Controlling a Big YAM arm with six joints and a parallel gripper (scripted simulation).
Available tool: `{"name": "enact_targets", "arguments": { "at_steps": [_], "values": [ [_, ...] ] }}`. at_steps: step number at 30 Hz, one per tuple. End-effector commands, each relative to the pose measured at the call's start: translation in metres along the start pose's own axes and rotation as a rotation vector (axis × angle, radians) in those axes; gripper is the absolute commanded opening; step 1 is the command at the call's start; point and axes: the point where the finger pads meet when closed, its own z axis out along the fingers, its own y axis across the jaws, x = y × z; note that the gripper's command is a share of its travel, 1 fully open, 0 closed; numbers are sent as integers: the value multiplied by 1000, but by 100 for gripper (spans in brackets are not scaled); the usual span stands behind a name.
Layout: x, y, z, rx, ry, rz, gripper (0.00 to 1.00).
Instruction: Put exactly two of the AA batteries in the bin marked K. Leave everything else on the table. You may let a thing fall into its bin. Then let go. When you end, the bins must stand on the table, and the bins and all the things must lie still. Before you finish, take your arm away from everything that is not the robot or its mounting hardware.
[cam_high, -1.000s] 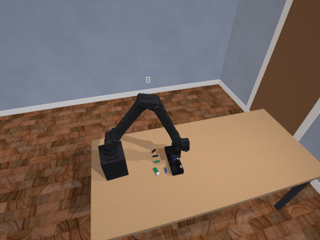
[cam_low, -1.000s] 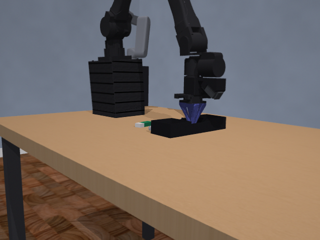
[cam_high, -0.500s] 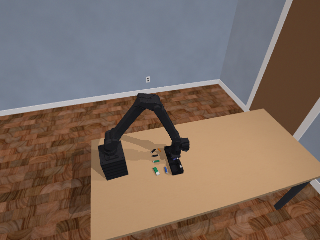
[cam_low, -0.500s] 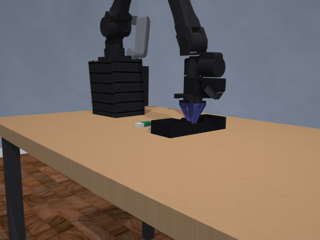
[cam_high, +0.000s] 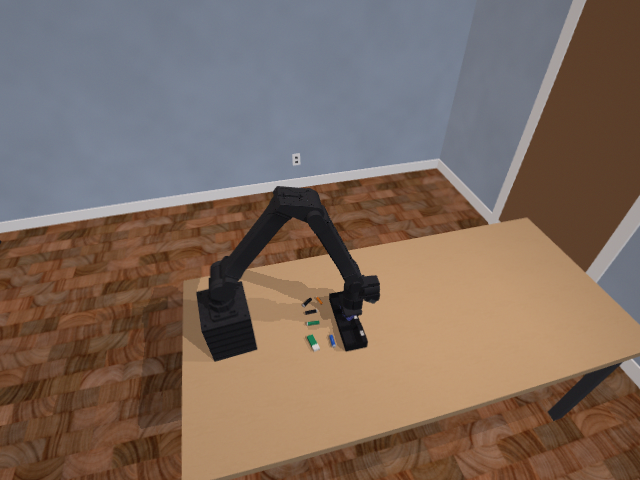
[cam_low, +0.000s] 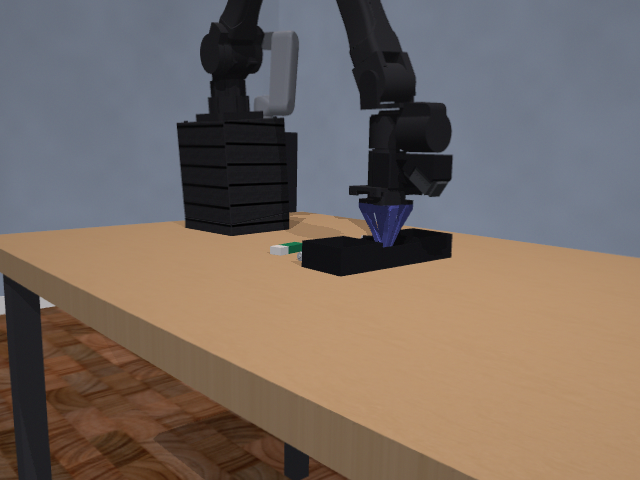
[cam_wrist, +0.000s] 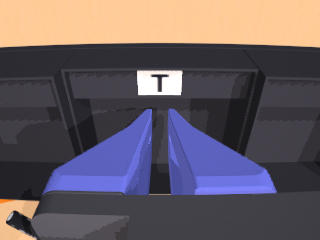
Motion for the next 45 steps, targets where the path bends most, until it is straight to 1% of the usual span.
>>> {"name": "enact_targets", "arguments": {
  "at_steps": [1, 5, 7, 11, 12, 14, 19, 24, 25, 28, 29, 31, 34, 45],
  "values": [
    [-9, -6, -19, 4, -24, 0, 9],
    [-11, -4, -25, 4, -27, 0, 9],
    [-3, -2, -20, 4, -8, -2, 9],
    [-3, -1, -23, 4, -8, -2, 9],
    [-8, -1, -31, 4, -24, -1, 9],
    [-13, 0, -35, 4, -32, 0, 9],
    [-8, 2, -40, 4, -24, -2, 9],
    [-8, 3, -61, 4, -25, -1, 9],
    [-11, 3, -66, 4, -32, 0, 9],
    [-12, 1, -65, 4, -29, 5, 9],
    [-1, 2, -50, 3, 8, 3, 9],
    [4, 2, -48, 3, 15, 2, 9],
    [-3, 3, -50, 3, -2, 2, 9],
    [0, 5, -48, 3, -2, 0, 9]
  ]
}}
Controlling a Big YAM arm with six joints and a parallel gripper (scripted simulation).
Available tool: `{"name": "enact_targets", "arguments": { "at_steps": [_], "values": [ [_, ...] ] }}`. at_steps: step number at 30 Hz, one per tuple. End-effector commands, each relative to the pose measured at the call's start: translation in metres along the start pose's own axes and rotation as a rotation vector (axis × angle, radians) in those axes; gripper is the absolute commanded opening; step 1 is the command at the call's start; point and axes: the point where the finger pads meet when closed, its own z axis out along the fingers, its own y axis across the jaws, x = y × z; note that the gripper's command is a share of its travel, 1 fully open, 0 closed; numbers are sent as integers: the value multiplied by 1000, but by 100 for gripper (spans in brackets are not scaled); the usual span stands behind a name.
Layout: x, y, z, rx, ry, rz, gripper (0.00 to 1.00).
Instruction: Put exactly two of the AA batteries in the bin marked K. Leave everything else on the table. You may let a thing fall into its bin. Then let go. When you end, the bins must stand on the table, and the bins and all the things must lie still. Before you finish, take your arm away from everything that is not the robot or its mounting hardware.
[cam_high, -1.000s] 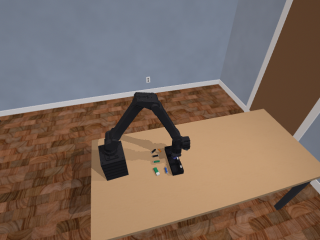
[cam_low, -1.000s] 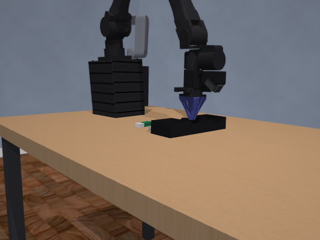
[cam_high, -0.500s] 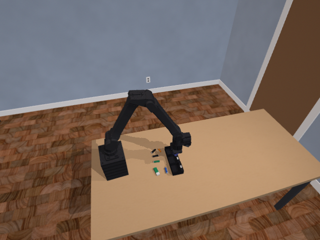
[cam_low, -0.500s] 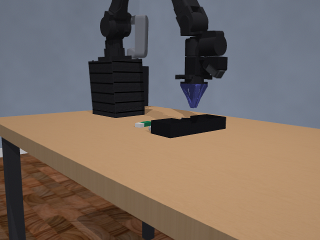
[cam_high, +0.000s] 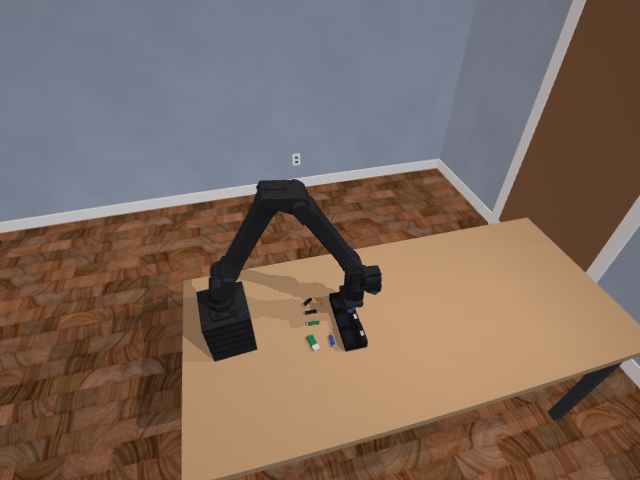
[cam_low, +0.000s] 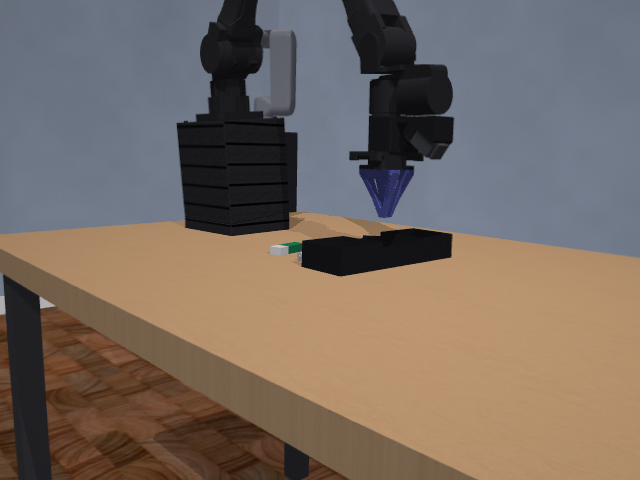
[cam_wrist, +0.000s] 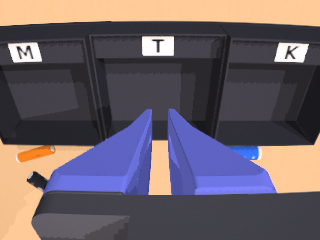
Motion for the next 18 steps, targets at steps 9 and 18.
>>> {"name": "enact_targets", "arguments": {
  "at_steps": [9, 18],
  "values": [
    [-1, 27, 4, 3, -8, -1, 9],
    [-14, 64, -2, 0, -26, 1, 9]
  ]
}}
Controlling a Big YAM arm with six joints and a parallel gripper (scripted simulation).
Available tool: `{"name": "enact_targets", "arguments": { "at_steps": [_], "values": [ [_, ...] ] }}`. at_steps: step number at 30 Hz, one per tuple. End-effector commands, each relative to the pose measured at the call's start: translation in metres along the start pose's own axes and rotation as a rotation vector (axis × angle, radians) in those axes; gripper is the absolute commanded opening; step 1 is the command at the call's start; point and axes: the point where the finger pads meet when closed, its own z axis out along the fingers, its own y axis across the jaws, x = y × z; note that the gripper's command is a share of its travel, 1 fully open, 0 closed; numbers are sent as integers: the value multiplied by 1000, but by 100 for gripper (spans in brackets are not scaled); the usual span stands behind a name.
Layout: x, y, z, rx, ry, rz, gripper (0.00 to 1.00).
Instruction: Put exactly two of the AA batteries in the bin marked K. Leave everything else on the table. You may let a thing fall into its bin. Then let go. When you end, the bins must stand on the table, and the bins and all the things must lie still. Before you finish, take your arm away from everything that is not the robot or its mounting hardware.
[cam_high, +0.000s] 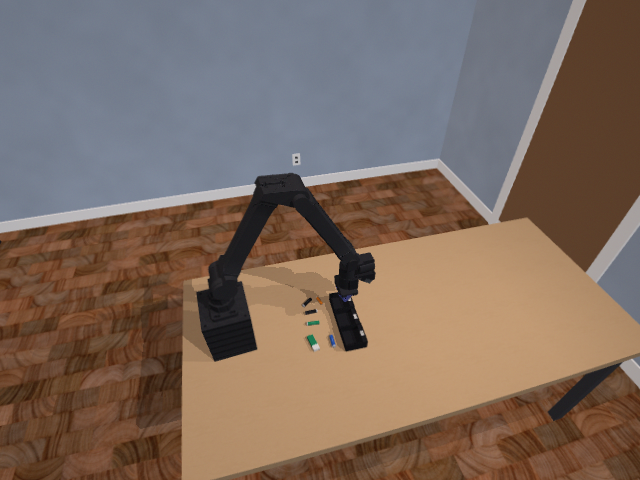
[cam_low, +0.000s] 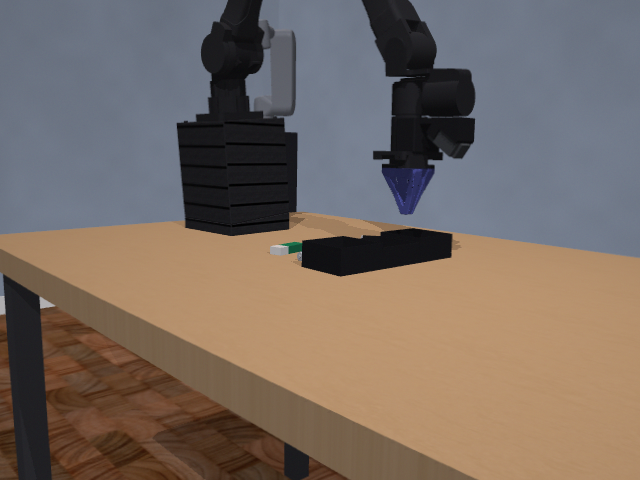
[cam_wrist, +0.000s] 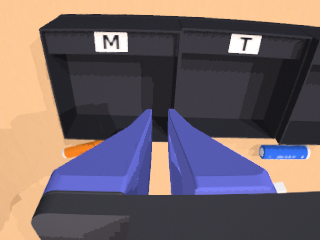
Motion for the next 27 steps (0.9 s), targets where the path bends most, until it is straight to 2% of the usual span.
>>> {"name": "enact_targets", "arguments": {
  "at_steps": [1, 6, 9, 11, 17, 18, 22, 27],
  "values": [
    [-17, 14, 0, 1, -21, 34, 9],
    [-14, 39, 0, 1, -14, 34, 9],
    [-3, 38, 4, 4, 6, 32, 9],
    [-2, 27, 6, 5, 11, 56, 9],
    [0, 28, 7, 5, 11, 52, 9],
    [-8, 29, 8, 1, -14, 53, 9],
    [-20, 28, 16, -2, -33, 56, 9],
    [-16, 28, 30, -1, -28, 46, 9]
  ]
}}
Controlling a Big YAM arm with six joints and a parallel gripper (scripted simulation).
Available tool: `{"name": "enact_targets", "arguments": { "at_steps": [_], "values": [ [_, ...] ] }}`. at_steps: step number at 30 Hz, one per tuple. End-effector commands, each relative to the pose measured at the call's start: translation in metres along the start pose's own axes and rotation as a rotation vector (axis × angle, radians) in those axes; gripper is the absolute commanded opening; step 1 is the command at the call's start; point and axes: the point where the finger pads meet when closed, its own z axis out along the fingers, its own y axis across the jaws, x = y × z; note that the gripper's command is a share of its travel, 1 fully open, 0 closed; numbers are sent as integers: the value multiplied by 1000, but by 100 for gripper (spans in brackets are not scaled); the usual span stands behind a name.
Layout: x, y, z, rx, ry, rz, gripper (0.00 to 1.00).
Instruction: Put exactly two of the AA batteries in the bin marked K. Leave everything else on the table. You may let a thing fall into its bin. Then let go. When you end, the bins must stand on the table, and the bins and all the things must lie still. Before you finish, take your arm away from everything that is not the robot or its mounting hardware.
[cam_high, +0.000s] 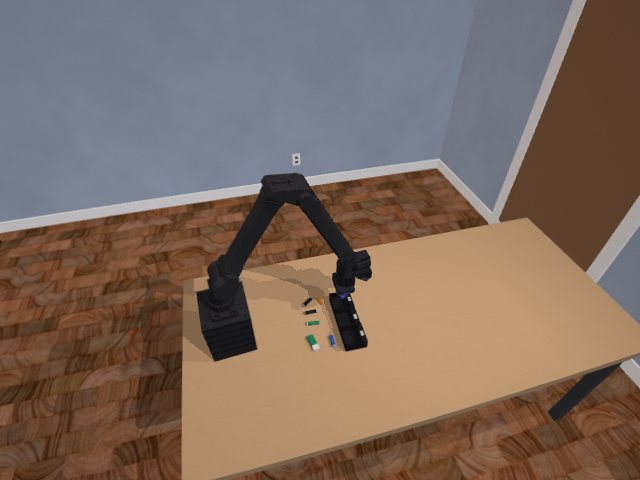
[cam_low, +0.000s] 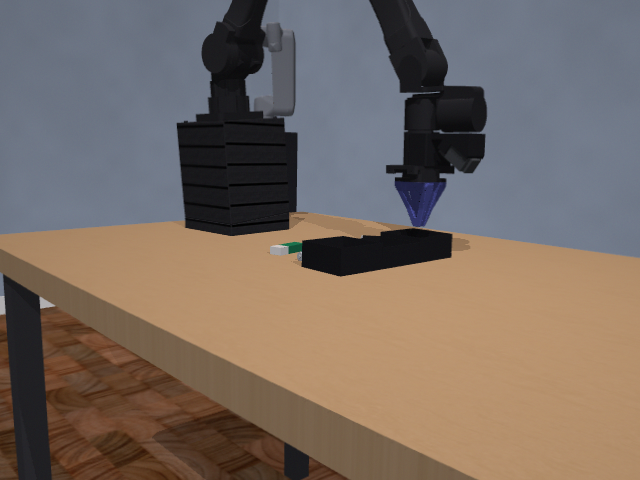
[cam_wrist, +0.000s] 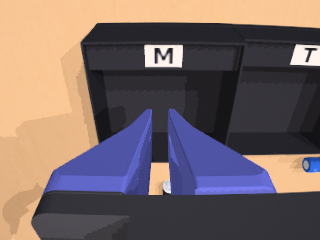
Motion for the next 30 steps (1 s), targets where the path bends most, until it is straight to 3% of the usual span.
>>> {"name": "enact_targets", "arguments": {
  "at_steps": [1, 12, 15, 18, 20, 30],
  "values": [
    [-18, -4, 10, -1, -30, 11, 9],
    [-17, -4, 35, 0, -28, 5, 9],
    [-4, -6, 38, 3, -6, 3, 9],
    [-2, -5, 38, 4, -1, 0, 9],
    [-11, 0, 28, -1, -21, 3, 9],
    [-11, 0, 27, -1, -21, 3, 9]
  ]
}}
